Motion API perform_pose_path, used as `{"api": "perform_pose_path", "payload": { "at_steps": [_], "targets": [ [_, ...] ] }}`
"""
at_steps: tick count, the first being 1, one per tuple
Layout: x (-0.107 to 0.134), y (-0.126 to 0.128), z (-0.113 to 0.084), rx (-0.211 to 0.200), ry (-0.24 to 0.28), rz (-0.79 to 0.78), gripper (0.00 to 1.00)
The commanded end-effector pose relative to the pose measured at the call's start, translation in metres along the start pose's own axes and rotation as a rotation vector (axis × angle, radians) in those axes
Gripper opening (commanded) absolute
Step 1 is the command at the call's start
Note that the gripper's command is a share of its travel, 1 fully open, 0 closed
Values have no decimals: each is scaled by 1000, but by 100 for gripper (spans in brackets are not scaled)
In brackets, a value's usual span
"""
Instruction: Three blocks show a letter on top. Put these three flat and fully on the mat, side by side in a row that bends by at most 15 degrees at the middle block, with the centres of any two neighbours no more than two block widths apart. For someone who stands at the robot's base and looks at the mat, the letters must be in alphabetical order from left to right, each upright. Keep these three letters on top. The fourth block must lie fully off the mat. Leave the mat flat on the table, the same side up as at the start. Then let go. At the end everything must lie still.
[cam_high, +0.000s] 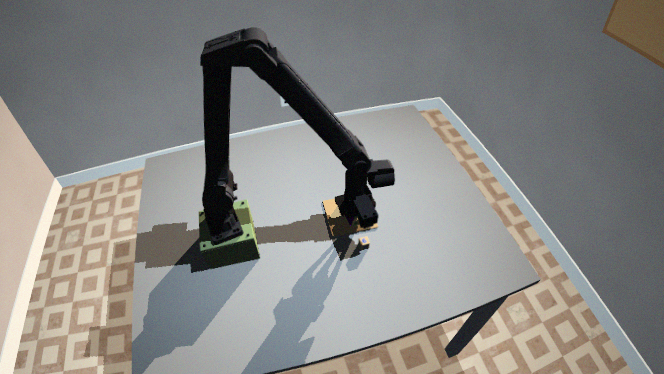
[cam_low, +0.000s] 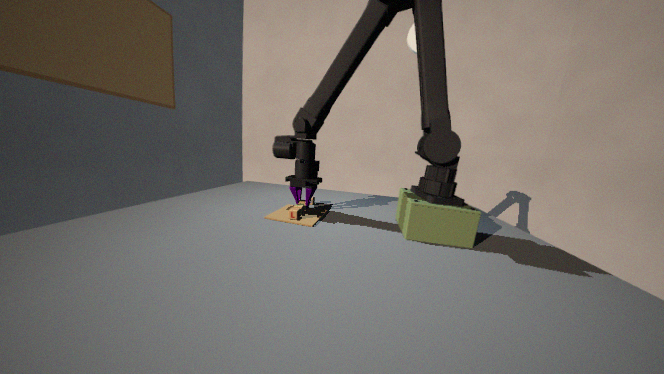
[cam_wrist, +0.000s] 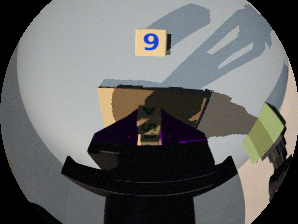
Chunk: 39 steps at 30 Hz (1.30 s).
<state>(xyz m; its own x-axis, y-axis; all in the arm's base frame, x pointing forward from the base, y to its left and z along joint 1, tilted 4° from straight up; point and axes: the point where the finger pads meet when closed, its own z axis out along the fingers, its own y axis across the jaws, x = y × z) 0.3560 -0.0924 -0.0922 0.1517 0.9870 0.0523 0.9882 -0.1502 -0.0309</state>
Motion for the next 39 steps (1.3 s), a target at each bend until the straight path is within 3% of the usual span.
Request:
{"api": "perform_pose_path", "payload": {
  "at_steps": [1,13,26,36,37,39],
  "targets": [
    [-3,1,-1,-17,-3,-3,20],
    [-3,1,-1,-17,-3,-3,20],
    [-3,1,-1,-17,-3,-3,39],
    [-3,1,-1,-17,-3,-3,39],
    [-3,1,-1,-17,-3,-3,44],
    [-3,1,-1,-17,-3,-3,44]
  ]
}}
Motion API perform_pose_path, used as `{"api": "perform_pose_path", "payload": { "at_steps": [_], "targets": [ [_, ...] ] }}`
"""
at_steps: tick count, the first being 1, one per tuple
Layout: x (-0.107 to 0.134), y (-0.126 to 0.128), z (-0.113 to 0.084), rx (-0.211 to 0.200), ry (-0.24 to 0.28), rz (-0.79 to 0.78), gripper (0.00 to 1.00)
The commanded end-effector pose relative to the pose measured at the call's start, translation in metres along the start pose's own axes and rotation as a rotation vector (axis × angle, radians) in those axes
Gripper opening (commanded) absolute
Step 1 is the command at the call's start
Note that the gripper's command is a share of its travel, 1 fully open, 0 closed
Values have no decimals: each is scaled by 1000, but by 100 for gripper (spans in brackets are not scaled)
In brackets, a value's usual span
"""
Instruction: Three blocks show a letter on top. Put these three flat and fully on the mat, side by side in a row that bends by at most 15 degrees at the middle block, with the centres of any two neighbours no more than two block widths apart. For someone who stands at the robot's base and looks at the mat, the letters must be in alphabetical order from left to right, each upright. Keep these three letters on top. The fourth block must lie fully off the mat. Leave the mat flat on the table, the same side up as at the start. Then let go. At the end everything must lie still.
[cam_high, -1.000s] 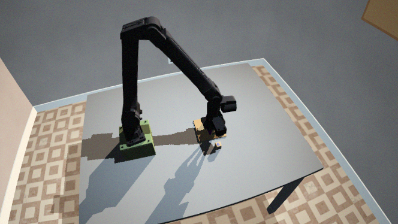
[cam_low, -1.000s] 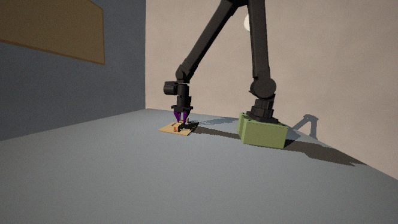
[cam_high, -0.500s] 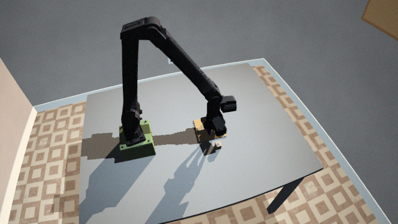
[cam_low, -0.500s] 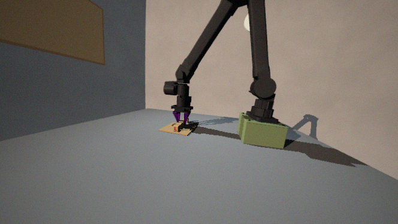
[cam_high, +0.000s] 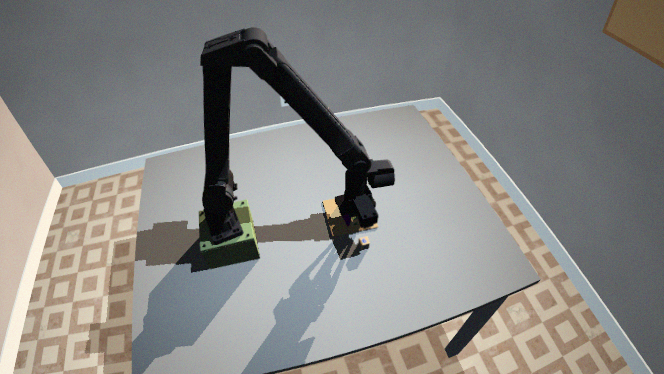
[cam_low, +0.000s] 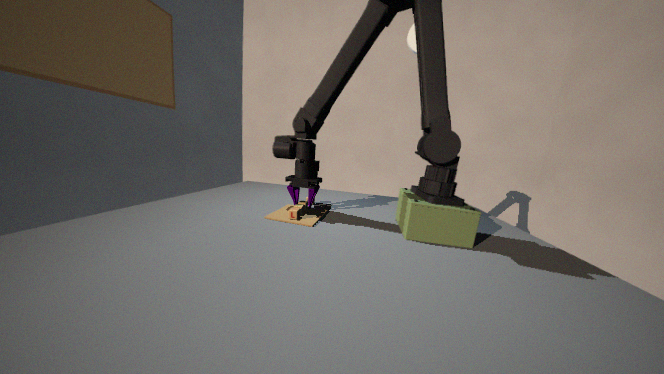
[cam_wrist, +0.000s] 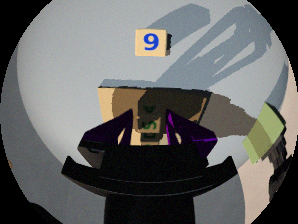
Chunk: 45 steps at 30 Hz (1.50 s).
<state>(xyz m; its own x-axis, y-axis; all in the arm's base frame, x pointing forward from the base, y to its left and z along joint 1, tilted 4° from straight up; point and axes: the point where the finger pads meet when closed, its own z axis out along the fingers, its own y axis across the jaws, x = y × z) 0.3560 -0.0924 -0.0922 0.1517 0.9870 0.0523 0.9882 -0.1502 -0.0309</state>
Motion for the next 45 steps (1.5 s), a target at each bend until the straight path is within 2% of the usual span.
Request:
{"api": "perform_pose_path", "payload": {
  "at_steps": [1,15,19,33,45],
  "targets": [
    [-3,1,-1,-17,-3,-3,44],
    [-3,2,-2,-20,-3,-3,44],
    [-3,3,-8,-27,-4,-4,44],
    [-3,0,-20,-15,-3,-3,44],
    [-6,22,-46,-57,-9,-5,44]
  ]
}}
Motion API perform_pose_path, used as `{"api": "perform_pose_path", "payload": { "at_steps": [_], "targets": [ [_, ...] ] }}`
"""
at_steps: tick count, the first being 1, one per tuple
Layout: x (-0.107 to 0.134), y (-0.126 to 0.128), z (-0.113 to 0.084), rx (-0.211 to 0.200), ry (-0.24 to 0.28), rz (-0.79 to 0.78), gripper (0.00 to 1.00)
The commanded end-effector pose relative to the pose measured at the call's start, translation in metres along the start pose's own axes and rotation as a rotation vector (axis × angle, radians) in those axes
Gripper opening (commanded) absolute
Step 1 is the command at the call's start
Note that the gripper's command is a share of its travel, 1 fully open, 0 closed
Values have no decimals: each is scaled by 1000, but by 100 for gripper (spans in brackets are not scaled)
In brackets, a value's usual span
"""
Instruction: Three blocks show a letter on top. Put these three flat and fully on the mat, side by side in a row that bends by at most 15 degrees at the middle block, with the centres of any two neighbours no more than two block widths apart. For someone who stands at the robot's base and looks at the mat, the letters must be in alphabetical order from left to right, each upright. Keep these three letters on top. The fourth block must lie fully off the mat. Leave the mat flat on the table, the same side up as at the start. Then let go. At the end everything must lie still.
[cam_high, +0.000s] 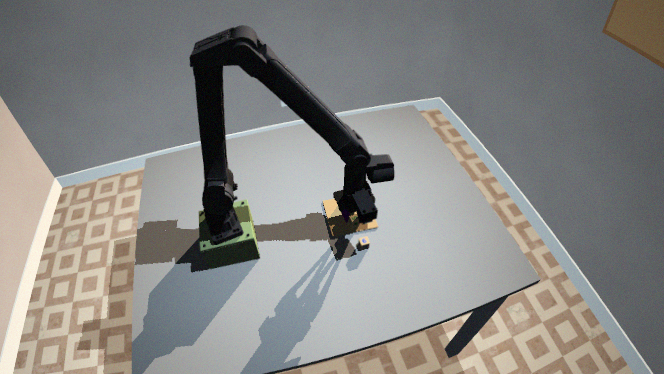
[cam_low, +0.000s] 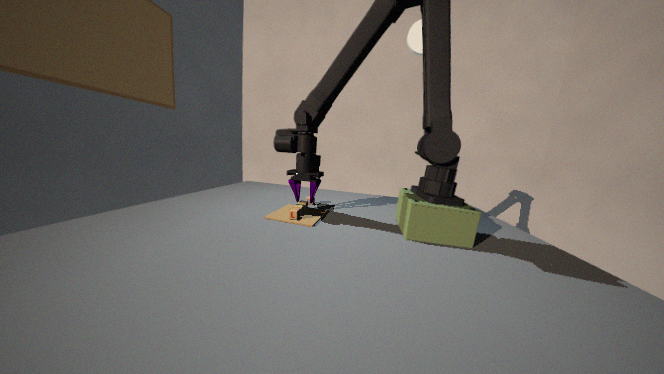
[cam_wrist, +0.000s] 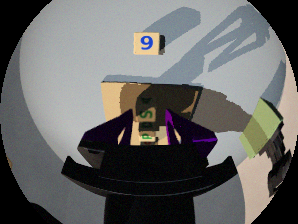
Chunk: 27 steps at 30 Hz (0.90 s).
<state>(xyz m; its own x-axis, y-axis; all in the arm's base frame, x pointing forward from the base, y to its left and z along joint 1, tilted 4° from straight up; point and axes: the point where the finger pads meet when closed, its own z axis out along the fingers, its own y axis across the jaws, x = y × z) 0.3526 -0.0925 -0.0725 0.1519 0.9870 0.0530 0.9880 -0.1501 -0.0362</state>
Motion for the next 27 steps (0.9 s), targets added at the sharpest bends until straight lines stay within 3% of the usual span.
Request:
{"api": "perform_pose_path", "payload": {
  "at_steps": [1,10,27],
  "targets": [
    [-7,26,-28,-63,-10,-5,44],
    [-7,26,-40,-64,-10,-5,44],
    [-6,25,-44,-58,-9,-5,44]
  ]
}}
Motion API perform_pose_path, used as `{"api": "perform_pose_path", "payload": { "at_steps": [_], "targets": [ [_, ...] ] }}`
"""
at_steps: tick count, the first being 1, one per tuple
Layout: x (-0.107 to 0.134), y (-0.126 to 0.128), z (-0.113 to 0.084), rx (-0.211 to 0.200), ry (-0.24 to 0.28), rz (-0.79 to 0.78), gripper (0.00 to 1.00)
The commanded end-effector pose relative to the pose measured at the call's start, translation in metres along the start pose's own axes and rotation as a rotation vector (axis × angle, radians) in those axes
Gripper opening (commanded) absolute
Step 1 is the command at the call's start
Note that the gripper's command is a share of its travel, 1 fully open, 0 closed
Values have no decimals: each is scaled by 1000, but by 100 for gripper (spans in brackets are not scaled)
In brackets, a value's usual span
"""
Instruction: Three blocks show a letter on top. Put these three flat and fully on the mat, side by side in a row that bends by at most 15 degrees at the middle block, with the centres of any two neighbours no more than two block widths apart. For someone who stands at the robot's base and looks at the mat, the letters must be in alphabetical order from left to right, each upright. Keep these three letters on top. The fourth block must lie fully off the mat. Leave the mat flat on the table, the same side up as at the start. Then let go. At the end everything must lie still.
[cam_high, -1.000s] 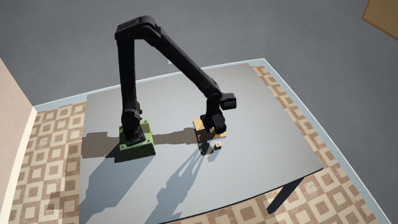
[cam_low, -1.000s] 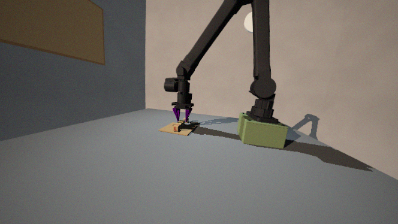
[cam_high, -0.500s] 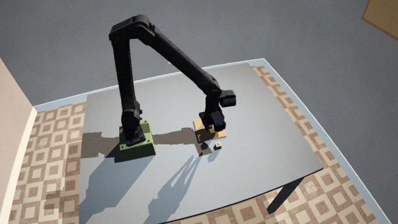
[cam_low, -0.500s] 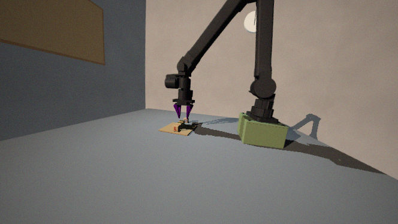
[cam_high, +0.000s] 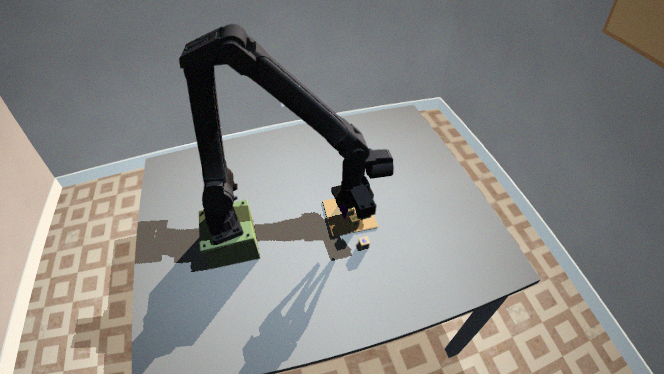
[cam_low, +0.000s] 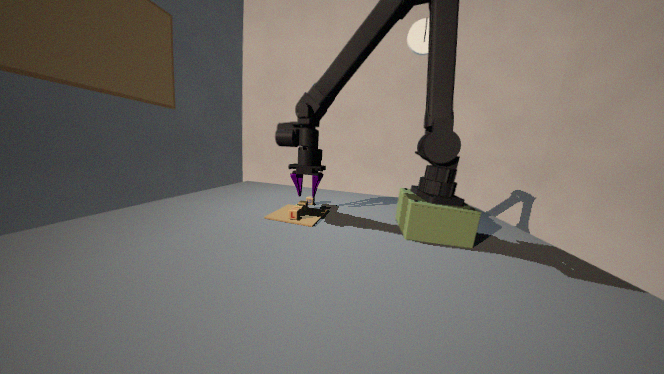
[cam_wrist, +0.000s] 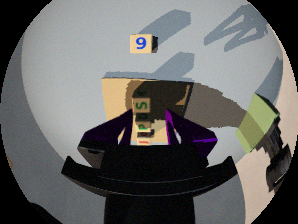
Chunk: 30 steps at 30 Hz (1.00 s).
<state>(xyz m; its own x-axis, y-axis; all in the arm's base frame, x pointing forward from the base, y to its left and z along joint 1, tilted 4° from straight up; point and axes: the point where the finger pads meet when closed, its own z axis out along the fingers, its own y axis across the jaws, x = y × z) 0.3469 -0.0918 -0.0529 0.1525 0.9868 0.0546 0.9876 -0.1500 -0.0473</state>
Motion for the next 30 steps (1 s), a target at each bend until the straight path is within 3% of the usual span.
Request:
{"api": "perform_pose_path", "payload": {
  "at_steps": [1,30],
  "targets": [
    [-7,31,-25,-69,-11,-5,44],
    [-7,31,-75,-81,-13,-7,44]
  ]
}}
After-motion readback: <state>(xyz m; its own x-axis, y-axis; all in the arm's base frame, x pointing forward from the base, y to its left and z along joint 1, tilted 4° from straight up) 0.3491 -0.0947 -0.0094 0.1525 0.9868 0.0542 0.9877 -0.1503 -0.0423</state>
